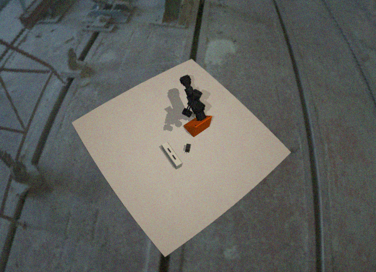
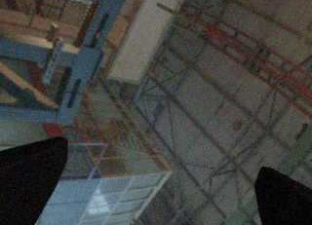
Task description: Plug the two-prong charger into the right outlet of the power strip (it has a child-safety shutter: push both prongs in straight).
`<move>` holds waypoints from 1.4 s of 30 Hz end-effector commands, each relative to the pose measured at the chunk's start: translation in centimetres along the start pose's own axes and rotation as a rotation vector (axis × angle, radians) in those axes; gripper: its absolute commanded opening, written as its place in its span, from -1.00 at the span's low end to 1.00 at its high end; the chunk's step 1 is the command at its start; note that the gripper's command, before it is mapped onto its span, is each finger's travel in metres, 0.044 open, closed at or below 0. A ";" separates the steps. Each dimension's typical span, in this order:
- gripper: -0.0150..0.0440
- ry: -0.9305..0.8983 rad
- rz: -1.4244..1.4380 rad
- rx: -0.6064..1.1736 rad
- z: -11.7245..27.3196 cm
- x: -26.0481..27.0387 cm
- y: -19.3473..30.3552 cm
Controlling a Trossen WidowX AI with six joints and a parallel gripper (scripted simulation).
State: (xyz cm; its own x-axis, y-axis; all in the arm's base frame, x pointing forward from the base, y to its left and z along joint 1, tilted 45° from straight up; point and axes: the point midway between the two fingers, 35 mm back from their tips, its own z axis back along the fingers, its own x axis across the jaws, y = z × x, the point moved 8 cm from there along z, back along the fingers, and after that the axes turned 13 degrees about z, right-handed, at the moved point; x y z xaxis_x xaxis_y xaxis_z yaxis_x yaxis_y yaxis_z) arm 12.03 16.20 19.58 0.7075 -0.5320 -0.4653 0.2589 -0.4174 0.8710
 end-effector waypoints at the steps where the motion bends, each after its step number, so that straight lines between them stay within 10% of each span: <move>1: 0.95 -0.002 -0.003 -0.003 0.0 0.0 0.0; 42: 1.00 -0.831 -0.732 -0.293 -5.5 7.0 -6.3</move>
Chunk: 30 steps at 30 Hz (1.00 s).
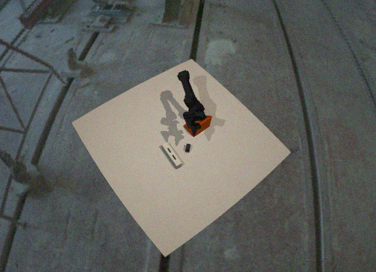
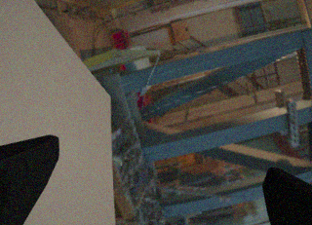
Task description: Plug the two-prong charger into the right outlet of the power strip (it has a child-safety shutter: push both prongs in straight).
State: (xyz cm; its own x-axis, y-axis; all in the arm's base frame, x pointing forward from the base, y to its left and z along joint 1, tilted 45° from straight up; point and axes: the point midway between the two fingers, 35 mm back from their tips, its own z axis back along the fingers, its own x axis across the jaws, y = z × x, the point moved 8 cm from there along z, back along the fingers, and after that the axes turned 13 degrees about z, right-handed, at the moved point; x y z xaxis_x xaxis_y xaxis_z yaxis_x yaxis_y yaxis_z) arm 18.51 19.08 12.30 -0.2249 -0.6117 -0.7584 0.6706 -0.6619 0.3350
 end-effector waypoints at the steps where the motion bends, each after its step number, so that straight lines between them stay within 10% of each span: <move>1: 1.00 -0.080 -0.073 0.012 -0.9 0.4 0.1; 30: 1.00 -0.644 -0.589 0.273 -5.4 5.3 0.8</move>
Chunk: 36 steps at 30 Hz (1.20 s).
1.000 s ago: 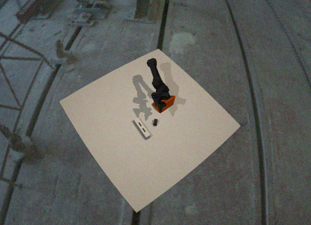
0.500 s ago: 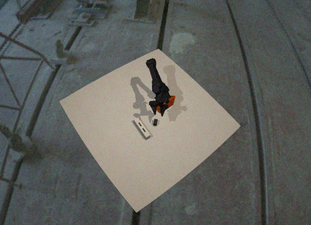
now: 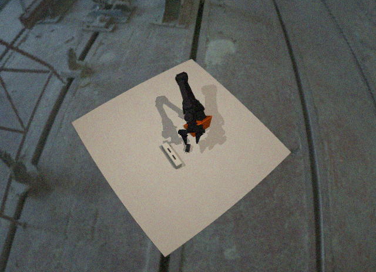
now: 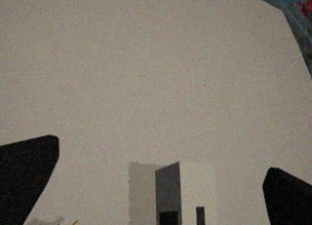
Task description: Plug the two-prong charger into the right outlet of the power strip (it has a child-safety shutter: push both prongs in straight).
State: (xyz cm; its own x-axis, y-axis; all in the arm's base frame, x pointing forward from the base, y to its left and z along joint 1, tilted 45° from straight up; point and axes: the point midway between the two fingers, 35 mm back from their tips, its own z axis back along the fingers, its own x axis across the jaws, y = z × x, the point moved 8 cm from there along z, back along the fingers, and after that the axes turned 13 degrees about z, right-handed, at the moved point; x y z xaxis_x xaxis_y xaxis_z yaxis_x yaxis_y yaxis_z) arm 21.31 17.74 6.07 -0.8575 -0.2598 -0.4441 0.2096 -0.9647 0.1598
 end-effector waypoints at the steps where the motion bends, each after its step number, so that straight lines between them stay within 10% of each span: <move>1: 1.00 -0.053 -0.063 0.054 -0.8 0.0 0.2; 36: 1.00 -0.358 -0.591 0.678 -6.0 1.8 2.7</move>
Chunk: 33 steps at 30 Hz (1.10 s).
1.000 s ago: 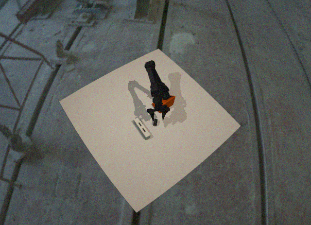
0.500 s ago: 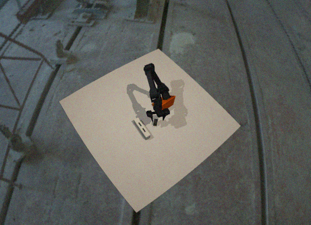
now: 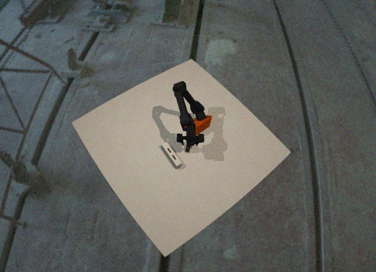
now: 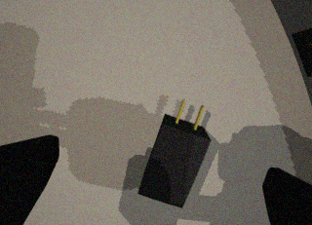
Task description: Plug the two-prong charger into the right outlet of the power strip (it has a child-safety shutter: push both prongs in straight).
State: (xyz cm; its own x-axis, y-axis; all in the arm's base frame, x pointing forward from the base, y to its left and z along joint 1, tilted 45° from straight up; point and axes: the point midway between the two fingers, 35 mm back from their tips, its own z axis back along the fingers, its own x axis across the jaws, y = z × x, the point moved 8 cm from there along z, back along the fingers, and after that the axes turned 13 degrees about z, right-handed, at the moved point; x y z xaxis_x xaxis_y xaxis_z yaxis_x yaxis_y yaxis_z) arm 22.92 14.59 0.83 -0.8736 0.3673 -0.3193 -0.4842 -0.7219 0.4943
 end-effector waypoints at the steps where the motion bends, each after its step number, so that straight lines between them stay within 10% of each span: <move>1: 1.00 -0.003 -0.056 0.070 -0.6 -0.2 -0.1; 33: 1.00 0.001 -0.177 0.229 -4.2 -0.5 0.3</move>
State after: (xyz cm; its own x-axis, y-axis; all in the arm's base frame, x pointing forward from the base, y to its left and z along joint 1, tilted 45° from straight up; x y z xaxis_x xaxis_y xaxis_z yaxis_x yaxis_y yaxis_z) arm 23.53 12.18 -1.79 -0.7694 0.4817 -0.4194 -0.6342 -0.4984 0.5911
